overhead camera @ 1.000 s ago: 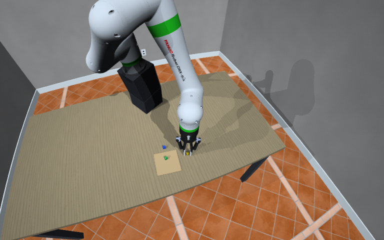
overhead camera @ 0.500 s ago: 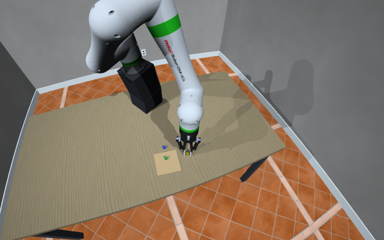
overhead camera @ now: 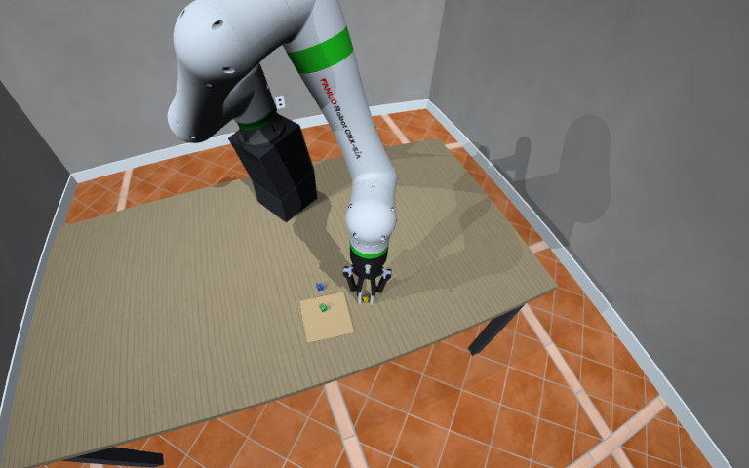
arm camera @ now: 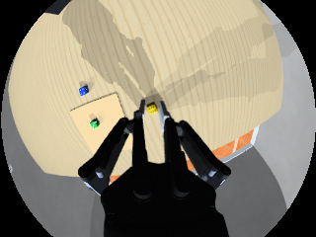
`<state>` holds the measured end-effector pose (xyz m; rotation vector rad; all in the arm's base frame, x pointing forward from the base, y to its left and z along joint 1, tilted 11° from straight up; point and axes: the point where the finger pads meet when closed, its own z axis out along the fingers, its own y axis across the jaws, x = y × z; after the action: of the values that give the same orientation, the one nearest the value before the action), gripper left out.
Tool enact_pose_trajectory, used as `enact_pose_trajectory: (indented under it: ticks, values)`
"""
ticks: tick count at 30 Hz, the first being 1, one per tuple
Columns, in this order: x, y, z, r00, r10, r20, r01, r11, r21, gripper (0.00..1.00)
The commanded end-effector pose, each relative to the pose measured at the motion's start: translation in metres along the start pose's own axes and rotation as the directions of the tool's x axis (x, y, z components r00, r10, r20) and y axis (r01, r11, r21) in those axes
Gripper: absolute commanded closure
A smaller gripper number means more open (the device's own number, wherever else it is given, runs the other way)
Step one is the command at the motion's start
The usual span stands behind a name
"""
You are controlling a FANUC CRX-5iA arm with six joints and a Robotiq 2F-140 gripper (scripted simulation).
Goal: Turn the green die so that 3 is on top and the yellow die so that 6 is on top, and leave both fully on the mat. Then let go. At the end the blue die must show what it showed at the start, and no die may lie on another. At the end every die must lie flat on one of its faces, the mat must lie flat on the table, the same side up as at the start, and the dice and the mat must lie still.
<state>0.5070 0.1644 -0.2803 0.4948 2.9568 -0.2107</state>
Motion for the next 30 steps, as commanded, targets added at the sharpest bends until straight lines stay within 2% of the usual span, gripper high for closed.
enact_pose_trajectory:
  ticks: [1, 10, 11, 30]
  values:
    - [-0.0001, 0.0001, -0.0001, 1.0, 0.0, 0.0, 0.0, 1.0, 0.0, 0.81]
    - [-0.0001, 0.0001, -0.0001, 1.0, 0.0, 0.0, 0.0, 1.0, 0.0, 0.81]
    - [-0.0001, 0.0001, -0.0001, 1.0, 0.0, 0.0, 0.0, 1.0, 0.0, 0.93]
    - [-0.0001, 0.0001, -0.0001, 1.0, 0.0, 0.0, 0.0, 1.0, 0.0, 0.93]
